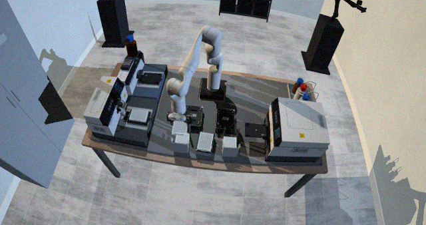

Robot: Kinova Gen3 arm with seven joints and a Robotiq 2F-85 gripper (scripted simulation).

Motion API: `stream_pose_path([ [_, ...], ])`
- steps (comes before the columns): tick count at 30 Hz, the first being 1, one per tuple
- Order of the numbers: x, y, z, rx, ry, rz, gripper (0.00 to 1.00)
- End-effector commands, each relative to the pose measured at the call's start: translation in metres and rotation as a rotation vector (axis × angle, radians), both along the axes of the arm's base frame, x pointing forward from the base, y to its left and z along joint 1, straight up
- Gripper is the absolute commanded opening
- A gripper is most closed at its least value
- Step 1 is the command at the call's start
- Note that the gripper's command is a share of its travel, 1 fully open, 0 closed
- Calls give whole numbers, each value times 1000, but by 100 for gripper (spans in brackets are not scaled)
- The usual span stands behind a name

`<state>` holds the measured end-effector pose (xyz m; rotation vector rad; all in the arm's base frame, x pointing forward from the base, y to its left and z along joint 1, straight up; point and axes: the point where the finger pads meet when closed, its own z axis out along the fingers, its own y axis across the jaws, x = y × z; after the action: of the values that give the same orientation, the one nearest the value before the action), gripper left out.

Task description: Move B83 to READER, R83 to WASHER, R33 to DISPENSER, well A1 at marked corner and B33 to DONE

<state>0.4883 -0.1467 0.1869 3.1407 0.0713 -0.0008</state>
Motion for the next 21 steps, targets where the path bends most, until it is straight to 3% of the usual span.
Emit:
stream_pose_path([
  [1,2,-1,1,0,-1,0,94],
  [21,2,-1,-3,0,-1,0,94],
])
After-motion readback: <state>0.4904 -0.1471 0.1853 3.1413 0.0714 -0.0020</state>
